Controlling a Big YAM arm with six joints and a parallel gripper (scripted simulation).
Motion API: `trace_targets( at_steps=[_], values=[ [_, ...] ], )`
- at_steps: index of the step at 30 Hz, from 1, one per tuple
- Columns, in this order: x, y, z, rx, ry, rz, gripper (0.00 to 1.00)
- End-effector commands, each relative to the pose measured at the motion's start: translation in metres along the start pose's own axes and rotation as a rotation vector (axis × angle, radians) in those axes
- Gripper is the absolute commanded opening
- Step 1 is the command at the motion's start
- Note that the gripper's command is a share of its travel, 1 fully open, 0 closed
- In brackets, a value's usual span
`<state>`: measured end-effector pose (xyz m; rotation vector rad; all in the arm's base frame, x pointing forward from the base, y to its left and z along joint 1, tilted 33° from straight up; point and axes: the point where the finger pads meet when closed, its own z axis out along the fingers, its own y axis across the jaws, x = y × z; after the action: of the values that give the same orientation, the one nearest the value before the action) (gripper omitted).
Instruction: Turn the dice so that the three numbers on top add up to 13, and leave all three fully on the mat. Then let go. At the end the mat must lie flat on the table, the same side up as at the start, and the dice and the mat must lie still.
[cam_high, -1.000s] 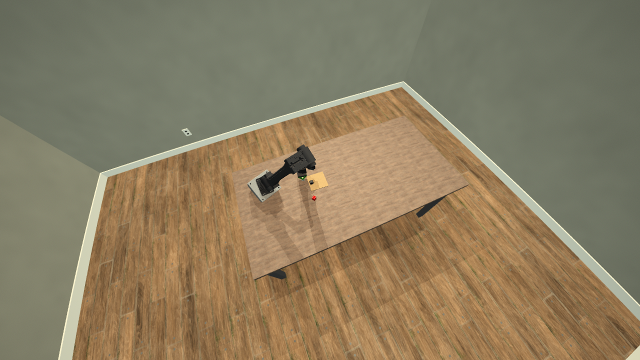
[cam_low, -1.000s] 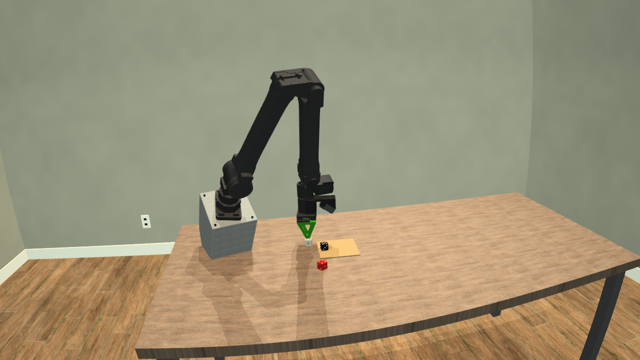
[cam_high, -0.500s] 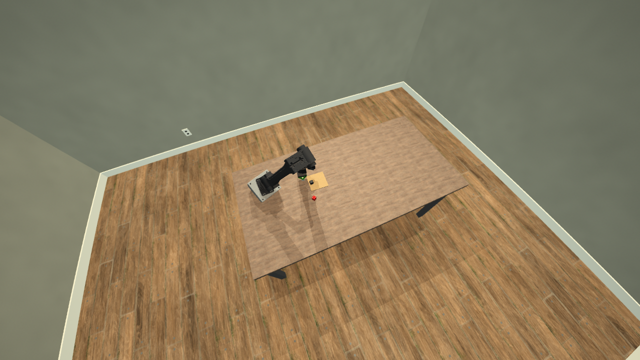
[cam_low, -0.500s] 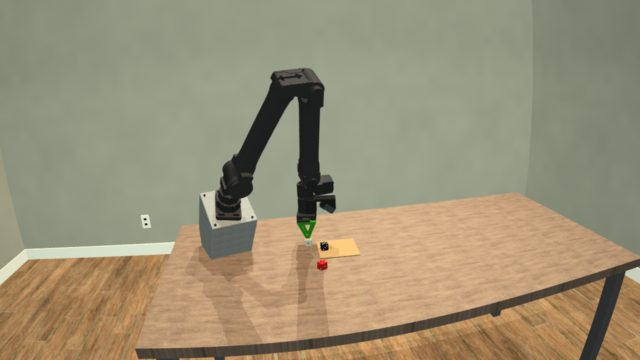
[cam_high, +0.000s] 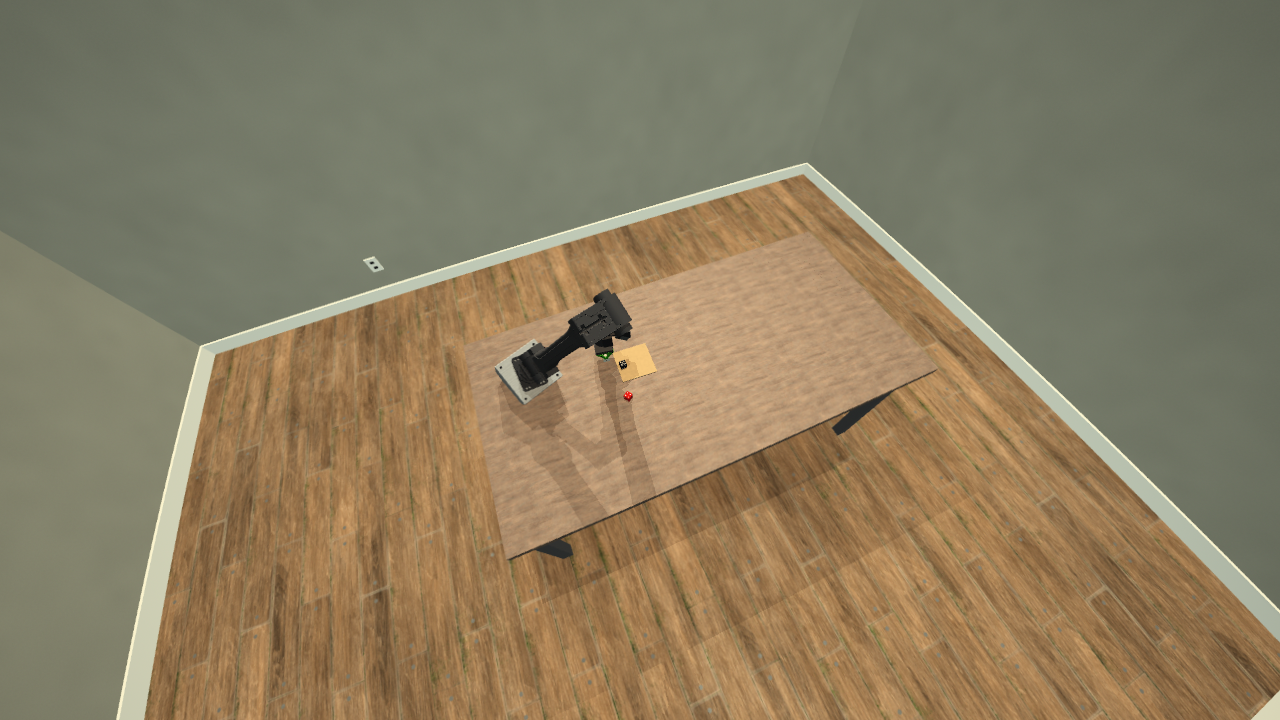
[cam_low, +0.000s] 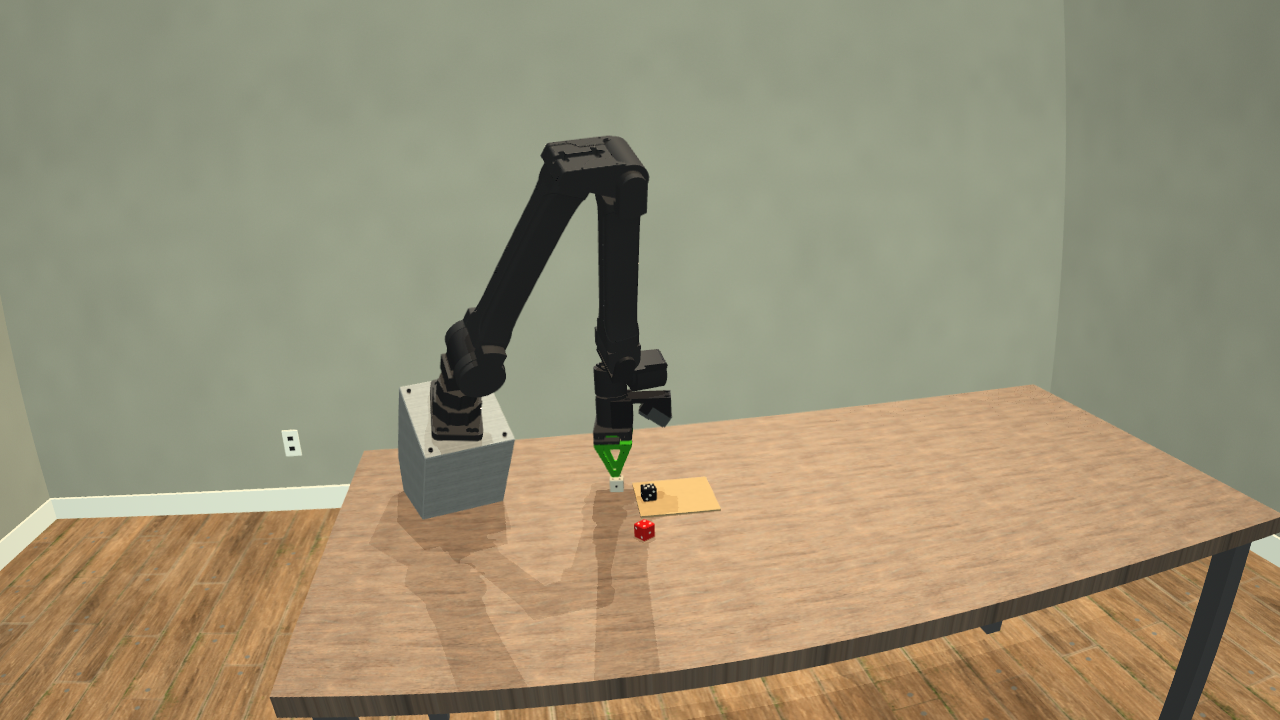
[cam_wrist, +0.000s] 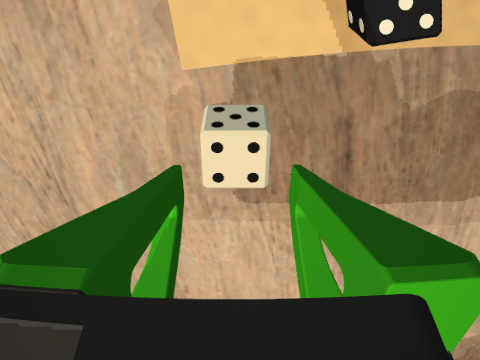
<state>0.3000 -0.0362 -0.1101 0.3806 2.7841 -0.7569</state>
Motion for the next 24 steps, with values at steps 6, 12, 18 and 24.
trace_targets(
  at_steps=[6, 12, 18, 24],
  values=[
    [-0.0003, 0.0067, 0.0014, -0.003, -0.005, 0.001, 0.39],
    [-0.0015, 0.0073, 0.0012, -0.003, -0.006, 0.001, 0.39],
    [-0.0040, 0.0086, 0.0007, -0.004, -0.007, 0.001, 0.39],
    [-0.0042, 0.0087, 0.0007, -0.004, -0.007, 0.001, 0.39]
  ],
)
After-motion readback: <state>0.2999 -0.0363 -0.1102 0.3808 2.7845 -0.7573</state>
